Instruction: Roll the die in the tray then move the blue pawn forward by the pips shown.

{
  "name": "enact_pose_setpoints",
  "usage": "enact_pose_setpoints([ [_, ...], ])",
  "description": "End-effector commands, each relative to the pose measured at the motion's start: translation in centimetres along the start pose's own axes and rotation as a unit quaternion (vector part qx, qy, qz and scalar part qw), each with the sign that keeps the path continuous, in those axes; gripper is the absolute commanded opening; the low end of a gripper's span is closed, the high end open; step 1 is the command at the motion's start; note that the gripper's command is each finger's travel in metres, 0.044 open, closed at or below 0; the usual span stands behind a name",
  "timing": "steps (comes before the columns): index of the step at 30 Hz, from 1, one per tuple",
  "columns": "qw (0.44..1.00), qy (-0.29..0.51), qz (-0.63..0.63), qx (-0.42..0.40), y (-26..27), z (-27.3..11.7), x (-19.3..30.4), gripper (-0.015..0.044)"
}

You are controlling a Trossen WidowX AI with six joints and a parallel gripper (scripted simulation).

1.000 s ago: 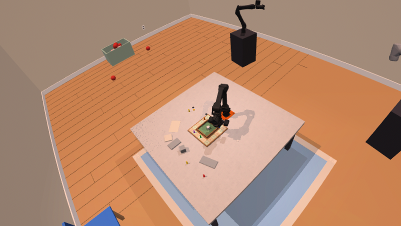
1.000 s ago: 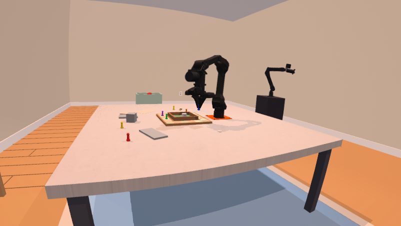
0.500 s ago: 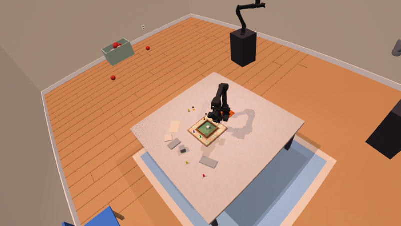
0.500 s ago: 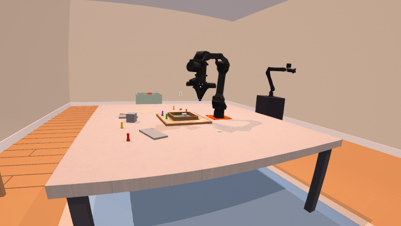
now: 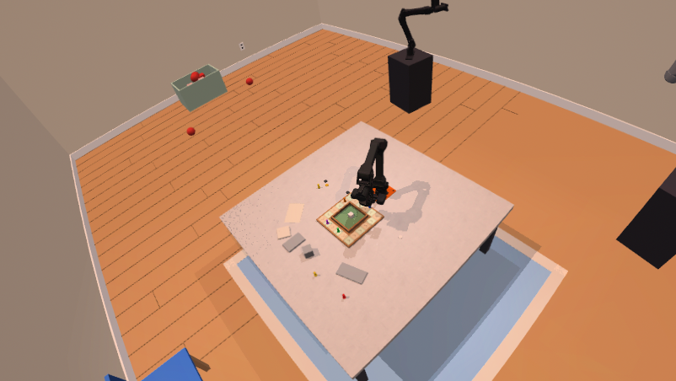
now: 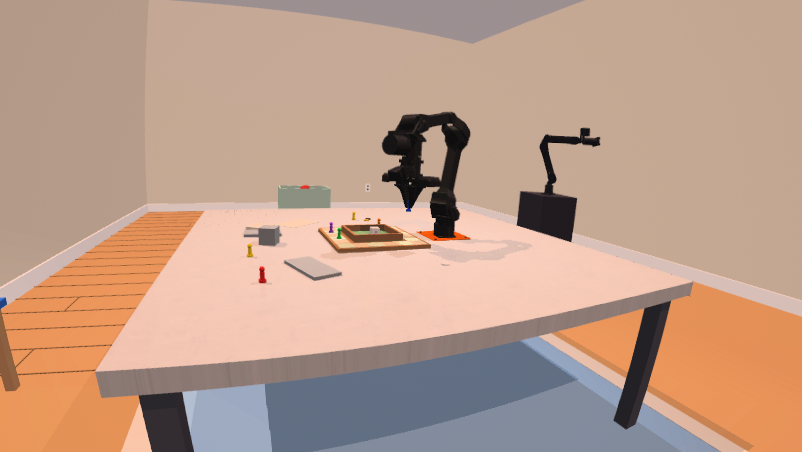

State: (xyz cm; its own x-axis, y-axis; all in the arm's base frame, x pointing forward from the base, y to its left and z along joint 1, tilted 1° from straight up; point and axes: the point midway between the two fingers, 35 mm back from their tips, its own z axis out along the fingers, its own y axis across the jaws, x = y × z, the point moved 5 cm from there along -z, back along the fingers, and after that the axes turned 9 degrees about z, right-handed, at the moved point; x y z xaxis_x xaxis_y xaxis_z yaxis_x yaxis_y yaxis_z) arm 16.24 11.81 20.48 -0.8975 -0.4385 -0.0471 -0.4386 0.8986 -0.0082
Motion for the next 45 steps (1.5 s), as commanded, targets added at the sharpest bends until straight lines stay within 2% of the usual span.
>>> enact_pose_setpoints([
  [1, 1.000, 0.002, -0.002, 0.002, -0.5, 1.3, 1.0, 0.0000],
  [12, 1.000, 0.003, -0.002, 0.002, -1.5, 4.3, 3.2, 0.0000],
  [18, 1.000, 0.003, -0.002, 0.002, -1.5, 5.0, 3.2, 0.0000],
  [26, 1.000, 0.003, -0.002, 0.002, -1.5, 7.8, 3.3, 0.0000],
  [45, 1.000, 0.004, -0.002, 0.002, -1.5, 9.6, 3.3, 0.0000],
])
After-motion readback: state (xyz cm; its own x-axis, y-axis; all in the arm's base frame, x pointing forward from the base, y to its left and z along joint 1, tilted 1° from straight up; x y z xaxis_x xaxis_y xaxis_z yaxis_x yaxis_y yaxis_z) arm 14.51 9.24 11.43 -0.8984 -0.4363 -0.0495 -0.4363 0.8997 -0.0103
